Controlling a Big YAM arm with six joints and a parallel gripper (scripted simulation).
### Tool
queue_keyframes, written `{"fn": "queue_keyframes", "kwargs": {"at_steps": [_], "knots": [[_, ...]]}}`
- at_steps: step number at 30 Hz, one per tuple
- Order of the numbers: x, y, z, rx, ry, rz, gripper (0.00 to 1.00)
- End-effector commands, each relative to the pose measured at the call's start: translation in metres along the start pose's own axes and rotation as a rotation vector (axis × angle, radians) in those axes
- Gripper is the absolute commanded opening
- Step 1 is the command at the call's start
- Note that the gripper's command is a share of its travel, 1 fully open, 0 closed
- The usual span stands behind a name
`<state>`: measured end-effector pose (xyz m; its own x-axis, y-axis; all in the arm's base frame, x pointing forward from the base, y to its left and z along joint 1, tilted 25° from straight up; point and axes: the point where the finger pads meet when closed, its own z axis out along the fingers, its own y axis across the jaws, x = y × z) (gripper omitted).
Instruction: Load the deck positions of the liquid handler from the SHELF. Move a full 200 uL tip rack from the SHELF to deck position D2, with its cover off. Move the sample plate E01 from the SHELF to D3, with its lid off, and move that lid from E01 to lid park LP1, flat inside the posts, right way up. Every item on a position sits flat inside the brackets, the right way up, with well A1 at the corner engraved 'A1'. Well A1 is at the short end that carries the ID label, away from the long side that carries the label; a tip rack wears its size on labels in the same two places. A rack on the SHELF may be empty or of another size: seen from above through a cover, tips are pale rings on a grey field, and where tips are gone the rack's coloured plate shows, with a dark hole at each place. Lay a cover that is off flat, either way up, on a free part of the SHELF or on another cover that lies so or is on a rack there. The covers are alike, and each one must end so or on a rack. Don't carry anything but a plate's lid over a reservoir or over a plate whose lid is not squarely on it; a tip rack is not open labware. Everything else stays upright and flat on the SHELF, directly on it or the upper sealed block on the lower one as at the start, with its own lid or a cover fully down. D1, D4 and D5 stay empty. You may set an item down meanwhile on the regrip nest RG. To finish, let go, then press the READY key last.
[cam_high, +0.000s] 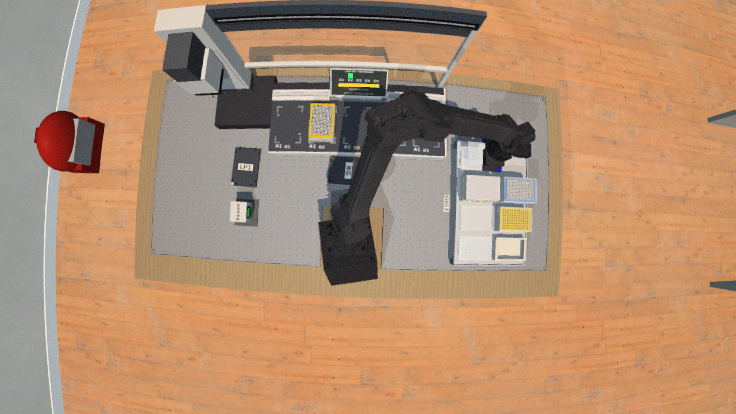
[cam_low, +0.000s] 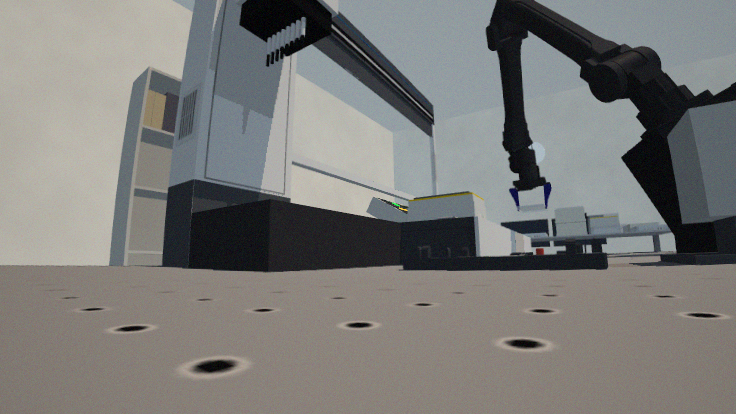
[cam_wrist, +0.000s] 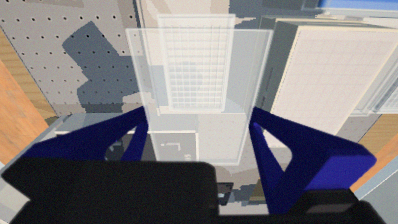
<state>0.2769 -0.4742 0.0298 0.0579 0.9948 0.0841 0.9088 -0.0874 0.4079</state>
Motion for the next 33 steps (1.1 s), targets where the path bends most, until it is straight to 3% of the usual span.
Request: {"fn": "queue_keyframes", "kwargs": {"at_steps": [1, 13, 15, 16, 18, 28, 30, 33], "knots": [[-0.024, 0.018, -0.041, -0.039, -0.071, -0.027, 0.0], [-0.024, 0.016, -0.062, -0.039, -0.073, -0.025, 0.0], [-0.024, 0.016, -0.062, -0.039, -0.073, -0.025, 0.0], [-0.02, 0.016, -0.049, -0.028, -0.049, -0.028, 0.0], [-0.023, 0.017, -0.067, -0.038, -0.073, -0.027, 0.0], [-0.023, 0.013, -0.079, -0.033, -0.065, -0.021, 0.0], [-0.022, 0.016, -0.088, -0.038, -0.075, -0.026, 0.0], [-0.019, 0.018, -0.08, -0.032, -0.058, -0.032, 0.0]]}}
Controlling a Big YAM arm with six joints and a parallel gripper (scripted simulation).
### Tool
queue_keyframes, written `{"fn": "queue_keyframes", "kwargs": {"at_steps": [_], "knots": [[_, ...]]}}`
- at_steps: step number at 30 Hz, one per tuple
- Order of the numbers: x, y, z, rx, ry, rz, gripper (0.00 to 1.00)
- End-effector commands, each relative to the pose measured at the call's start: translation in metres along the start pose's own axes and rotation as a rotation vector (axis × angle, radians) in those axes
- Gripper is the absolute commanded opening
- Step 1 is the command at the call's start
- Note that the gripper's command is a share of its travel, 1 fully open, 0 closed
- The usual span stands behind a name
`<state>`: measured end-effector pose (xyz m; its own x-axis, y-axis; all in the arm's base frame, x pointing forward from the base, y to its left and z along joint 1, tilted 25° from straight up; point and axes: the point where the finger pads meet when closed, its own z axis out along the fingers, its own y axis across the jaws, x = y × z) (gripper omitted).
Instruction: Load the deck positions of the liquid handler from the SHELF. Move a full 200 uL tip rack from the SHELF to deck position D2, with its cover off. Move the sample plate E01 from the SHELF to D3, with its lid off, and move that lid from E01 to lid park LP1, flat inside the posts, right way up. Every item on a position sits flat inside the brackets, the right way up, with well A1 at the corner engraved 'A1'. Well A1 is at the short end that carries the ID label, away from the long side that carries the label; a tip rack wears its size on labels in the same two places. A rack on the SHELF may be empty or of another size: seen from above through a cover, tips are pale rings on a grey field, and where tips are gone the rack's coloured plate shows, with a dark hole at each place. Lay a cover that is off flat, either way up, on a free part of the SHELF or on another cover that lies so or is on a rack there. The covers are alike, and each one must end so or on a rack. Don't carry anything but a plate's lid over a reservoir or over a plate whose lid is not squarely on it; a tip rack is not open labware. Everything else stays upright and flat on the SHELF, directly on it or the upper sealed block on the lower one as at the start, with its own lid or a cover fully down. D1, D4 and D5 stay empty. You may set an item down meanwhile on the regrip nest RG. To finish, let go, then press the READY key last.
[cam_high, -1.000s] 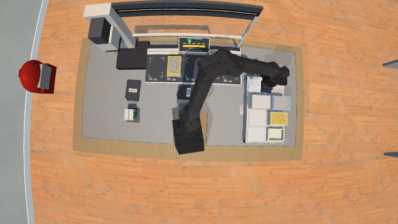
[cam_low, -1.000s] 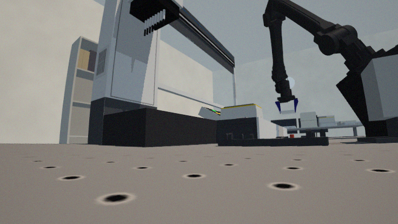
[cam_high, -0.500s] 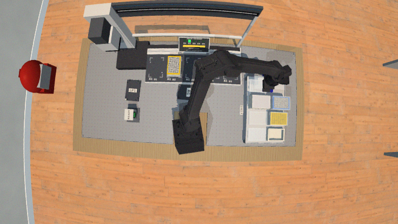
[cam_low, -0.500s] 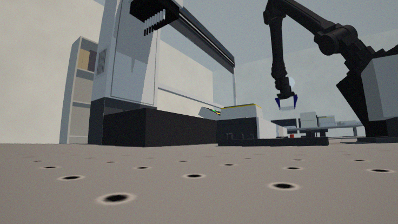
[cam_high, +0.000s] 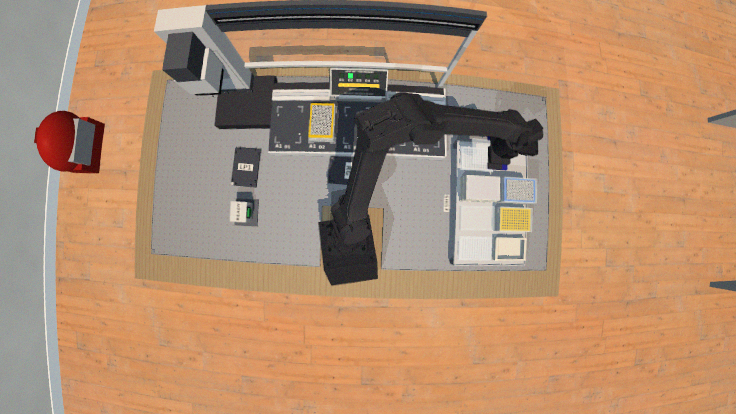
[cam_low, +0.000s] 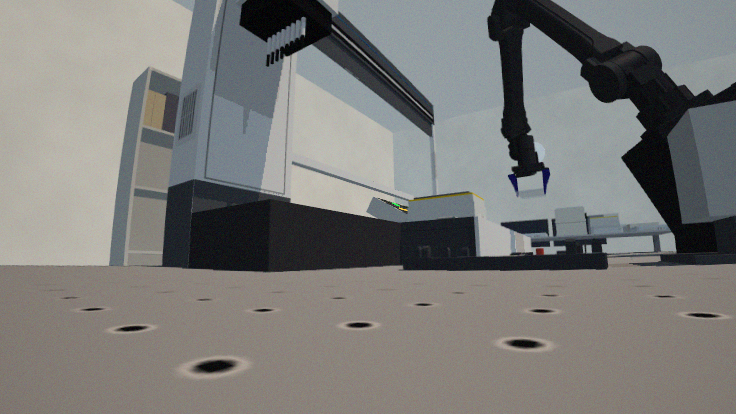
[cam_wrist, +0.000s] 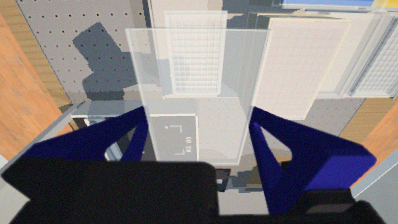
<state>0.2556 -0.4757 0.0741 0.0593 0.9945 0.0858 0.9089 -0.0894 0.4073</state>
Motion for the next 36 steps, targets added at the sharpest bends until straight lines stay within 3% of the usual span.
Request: {"fn": "queue_keyframes", "kwargs": {"at_steps": [1, 14, 16, 17, 20, 27, 31, 33, 34, 36], "knots": [[-0.021, 0.019, -0.038, -0.035, -0.068, -0.033, 0.0], [-0.022, 0.016, -0.065, -0.038, -0.078, -0.029, 0.0], [-0.022, 0.016, -0.065, -0.038, -0.078, -0.029, 0.0], [-0.02, 0.014, -0.047, -0.024, -0.045, -0.027, 0.0], [-0.022, 0.016, -0.072, -0.036, -0.079, -0.029, 0.0], [-0.022, 0.013, -0.078, -0.032, -0.07, -0.025, 0.0], [-0.02, 0.016, -0.09, -0.037, -0.08, -0.03, 0.0], [-0.02, 0.016, -0.09, -0.037, -0.08, -0.03, 0.0], [-0.019, 0.016, -0.077, -0.027, -0.054, -0.031, 0.0], [-0.021, 0.014, -0.092, -0.033, -0.073, -0.027, 0.0]]}}
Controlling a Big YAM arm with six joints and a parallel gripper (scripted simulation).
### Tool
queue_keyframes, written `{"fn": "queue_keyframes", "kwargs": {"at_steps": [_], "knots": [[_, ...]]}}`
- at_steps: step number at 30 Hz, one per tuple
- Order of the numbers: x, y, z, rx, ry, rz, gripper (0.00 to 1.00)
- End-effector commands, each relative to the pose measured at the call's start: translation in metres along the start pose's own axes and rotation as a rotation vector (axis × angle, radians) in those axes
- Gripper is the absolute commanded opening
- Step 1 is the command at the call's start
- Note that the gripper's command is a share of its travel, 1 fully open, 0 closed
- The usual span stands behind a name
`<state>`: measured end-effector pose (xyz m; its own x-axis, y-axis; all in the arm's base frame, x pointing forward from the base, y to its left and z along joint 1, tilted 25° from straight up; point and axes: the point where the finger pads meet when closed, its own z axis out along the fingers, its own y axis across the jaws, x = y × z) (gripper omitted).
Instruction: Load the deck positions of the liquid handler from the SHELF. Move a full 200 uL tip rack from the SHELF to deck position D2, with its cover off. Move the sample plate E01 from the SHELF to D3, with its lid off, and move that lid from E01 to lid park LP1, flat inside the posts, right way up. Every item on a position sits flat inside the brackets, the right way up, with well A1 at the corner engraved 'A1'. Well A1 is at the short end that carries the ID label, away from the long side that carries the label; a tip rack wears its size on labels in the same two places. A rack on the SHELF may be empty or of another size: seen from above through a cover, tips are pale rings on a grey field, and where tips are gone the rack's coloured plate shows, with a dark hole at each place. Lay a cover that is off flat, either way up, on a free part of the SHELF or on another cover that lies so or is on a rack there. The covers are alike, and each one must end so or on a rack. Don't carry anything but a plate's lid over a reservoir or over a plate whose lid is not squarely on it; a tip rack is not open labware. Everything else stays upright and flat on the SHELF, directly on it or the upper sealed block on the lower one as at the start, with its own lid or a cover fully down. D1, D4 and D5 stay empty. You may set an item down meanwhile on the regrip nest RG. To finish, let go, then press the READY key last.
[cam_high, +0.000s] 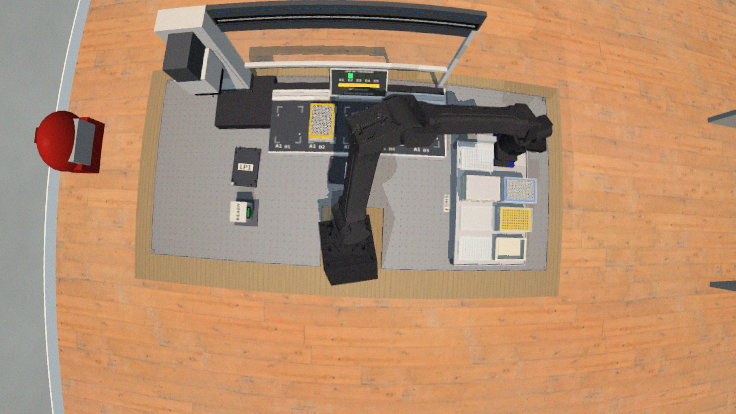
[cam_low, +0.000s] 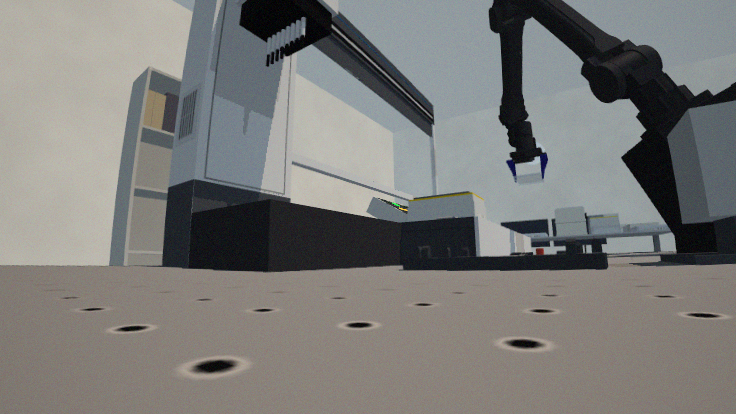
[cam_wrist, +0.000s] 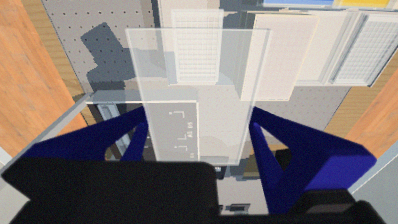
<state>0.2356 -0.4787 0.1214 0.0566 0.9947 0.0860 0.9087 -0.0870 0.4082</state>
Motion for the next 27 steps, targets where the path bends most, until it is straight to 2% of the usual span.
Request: {"fn": "queue_keyframes", "kwargs": {"at_steps": [1, 12, 14, 16, 17, 22, 23, 27], "knots": [[-0.02, 0.014, -0.046, -0.035, -0.082, -0.027, 0.0], [-0.019, 0.014, -0.065, -0.034, -0.083, -0.028, 0.0], [-0.019, 0.014, -0.065, -0.034, -0.083, -0.028, 0.0], [-0.016, 0.017, -0.056, -0.028, -0.064, -0.036, 0.0], [-0.012, 0.01, -0.044, -0.02, -0.047, -0.017, 0.0], [-0.012, 0.01, -0.044, -0.02, -0.047, -0.017, 0.0], [-0.008, -0.005, -0.046, -0.02, -0.048, -0.011, 0.0], [-0.01, -0.024, -0.047, -0.023, -0.058, -0.016, 0.0]]}}
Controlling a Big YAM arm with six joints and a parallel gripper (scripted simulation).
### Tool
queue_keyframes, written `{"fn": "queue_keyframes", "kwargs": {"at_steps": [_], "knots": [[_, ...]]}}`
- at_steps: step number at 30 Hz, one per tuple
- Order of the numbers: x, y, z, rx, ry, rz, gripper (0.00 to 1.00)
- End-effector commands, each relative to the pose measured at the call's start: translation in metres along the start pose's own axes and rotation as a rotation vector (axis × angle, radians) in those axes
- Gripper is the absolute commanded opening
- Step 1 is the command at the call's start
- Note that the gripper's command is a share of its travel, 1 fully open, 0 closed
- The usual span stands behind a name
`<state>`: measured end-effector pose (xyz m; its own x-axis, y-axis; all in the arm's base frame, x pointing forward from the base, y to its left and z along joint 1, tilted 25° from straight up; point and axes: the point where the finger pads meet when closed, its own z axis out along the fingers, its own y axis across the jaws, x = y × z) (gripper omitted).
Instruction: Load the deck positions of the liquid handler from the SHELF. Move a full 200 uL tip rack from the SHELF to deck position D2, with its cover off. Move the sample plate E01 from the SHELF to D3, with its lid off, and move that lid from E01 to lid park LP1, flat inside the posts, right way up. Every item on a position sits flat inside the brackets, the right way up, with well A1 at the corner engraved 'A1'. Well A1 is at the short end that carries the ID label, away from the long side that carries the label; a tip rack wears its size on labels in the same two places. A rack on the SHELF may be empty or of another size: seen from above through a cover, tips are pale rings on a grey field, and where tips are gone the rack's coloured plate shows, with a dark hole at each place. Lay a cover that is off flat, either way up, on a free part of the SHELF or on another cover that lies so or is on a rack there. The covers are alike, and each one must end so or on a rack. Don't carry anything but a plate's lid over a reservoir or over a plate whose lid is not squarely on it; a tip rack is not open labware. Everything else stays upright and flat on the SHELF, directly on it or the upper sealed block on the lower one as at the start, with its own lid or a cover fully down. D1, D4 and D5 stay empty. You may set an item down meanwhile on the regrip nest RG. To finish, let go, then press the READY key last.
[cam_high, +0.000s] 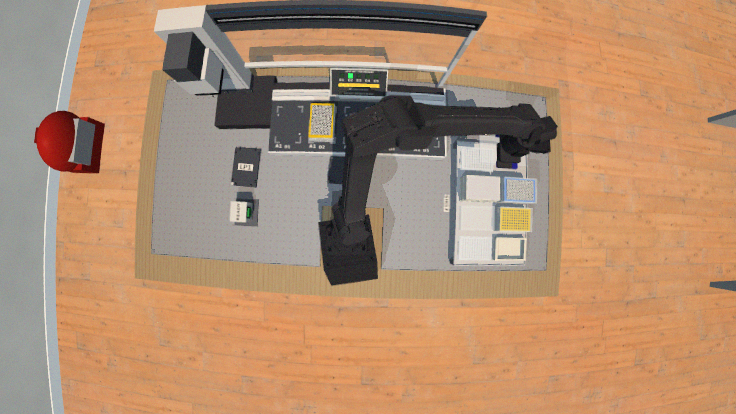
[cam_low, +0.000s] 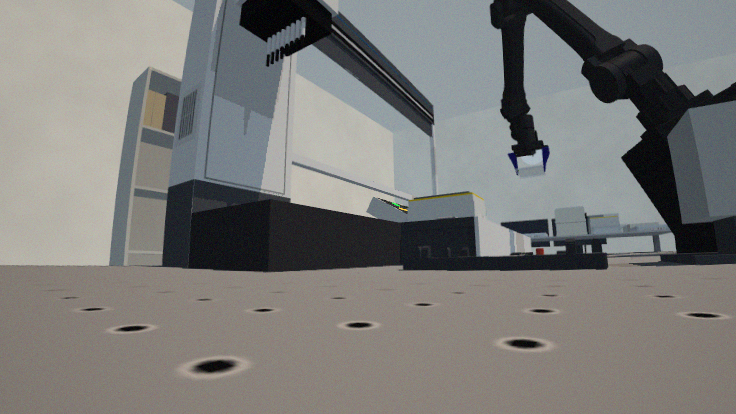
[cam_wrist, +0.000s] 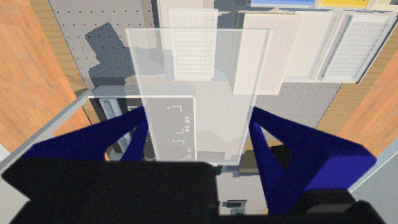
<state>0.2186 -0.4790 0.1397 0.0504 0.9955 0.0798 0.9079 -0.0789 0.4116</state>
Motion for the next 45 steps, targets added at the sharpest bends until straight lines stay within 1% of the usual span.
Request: {"fn": "queue_keyframes", "kwargs": {"at_steps": [1, 2, 4, 5, 9, 12, 13, 14, 19, 21, 22, 24, 25, 26, 36, 39, 40, 42, 45], "knots": [[-0.01, -0.021, -0.024, -0.019, -0.055, -0.008, 0.0], [-0.01, -0.027, -0.021, -0.017, -0.051, -0.006, 0.0], [-0.01, -0.027, -0.021, -0.017, -0.051, -0.006, 0.0], [-0.011, -0.035, -0.015, -0.013, -0.038, 0.0, 0.0], [-0.01, -0.052, -0.023, -0.016, -0.055, -0.007, 0.0], [-0.008, -0.06, -0.021, -0.013, -0.047, -0.003, 0.0], [0.0, -0.048, -0.017, -0.014, -0.045, -0.029, 0.0], [0.006, -0.045, -0.015, -0.013, -0.042, -0.037, 0.0], [0.031, -0.046, -0.014, -0.013, -0.04, -0.014, 0.0], [0.031, -0.046, -0.014, -0.013, -0.04, -0.014, 0.0], [0.031, -0.058, -0.02, -0.015, -0.053, 0.014, 0.0], [0.04, -0.058, -0.019, -0.014, -0.053, 0.014, 0.0], [0.05, -0.049, -0.015, -0.012, -0.043, -0.006, 0.0], [0.056, -0.046, -0.013, -0.012, -0.039, -0.013, 0.0], [0.105, -0.049, -0.012, -0.011, -0.04, -0.007, 0.0], [0.108, -0.053, -0.014, -0.013, -0.043, 0.002, 0.0], [0.116, -0.048, -0.011, -0.011, -0.037, -0.012, 0.0], [0.128, -0.049, -0.01, -0.009, -0.029, -0.008, 0.0], [0.142, -0.049, -0.01, -0.01, -0.031, -0.009, 0.0]]}}
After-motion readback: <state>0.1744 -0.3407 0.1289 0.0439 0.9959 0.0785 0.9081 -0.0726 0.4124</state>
